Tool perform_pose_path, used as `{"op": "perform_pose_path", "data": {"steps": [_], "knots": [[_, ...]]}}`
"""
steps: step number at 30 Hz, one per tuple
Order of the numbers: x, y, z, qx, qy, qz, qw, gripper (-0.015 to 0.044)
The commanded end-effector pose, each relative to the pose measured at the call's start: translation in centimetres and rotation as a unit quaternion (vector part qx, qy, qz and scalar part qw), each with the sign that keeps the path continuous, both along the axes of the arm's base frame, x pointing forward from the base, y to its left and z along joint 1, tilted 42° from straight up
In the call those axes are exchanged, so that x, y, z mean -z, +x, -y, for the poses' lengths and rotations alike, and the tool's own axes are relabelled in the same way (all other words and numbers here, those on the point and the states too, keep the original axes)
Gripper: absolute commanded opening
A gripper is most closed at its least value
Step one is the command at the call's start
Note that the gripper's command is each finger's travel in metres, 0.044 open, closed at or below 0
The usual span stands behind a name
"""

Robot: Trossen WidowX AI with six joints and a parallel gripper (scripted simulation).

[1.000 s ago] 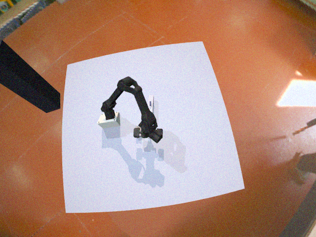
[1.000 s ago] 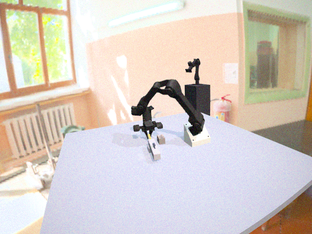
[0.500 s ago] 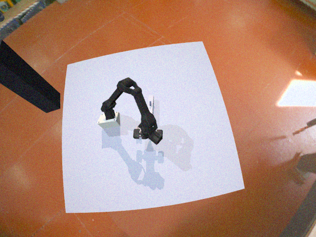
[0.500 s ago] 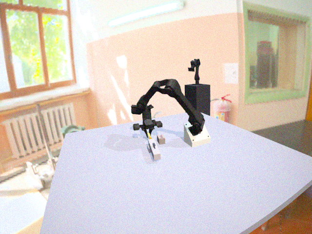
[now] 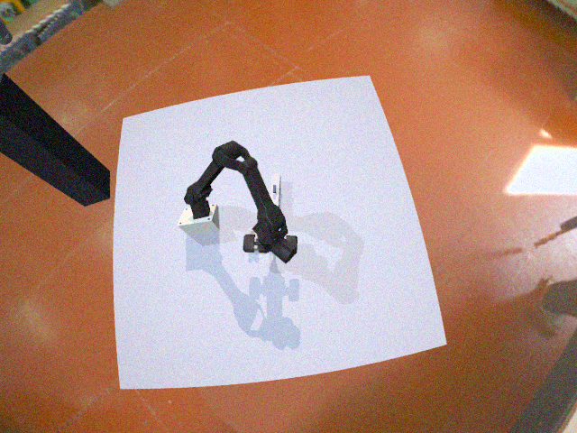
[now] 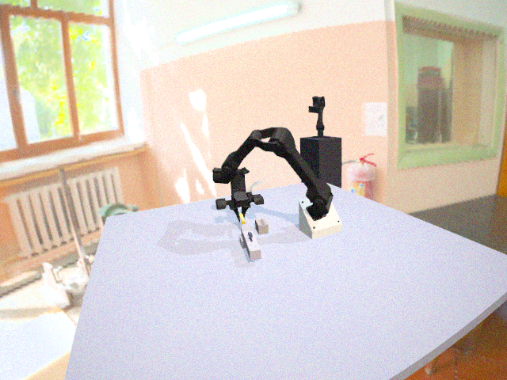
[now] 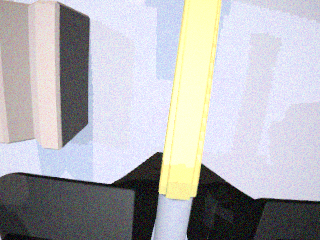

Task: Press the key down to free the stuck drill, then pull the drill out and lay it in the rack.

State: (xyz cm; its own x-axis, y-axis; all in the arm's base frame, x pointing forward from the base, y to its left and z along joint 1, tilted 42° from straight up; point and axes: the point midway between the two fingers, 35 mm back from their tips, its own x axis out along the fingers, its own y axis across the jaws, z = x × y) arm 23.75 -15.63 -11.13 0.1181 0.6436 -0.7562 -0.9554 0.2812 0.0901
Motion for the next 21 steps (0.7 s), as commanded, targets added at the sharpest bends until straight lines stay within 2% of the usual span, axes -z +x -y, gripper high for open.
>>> {"op": "perform_pose_path", "data": {"steps": [1,21], "knots": [[-0.3,-0.1,0.2,-0.002,-0.001,0.0,1.0,0.0],[-1.3,-0.1,1.0,-0.002,-0.001,-0.001,1.0,0.0]]}}
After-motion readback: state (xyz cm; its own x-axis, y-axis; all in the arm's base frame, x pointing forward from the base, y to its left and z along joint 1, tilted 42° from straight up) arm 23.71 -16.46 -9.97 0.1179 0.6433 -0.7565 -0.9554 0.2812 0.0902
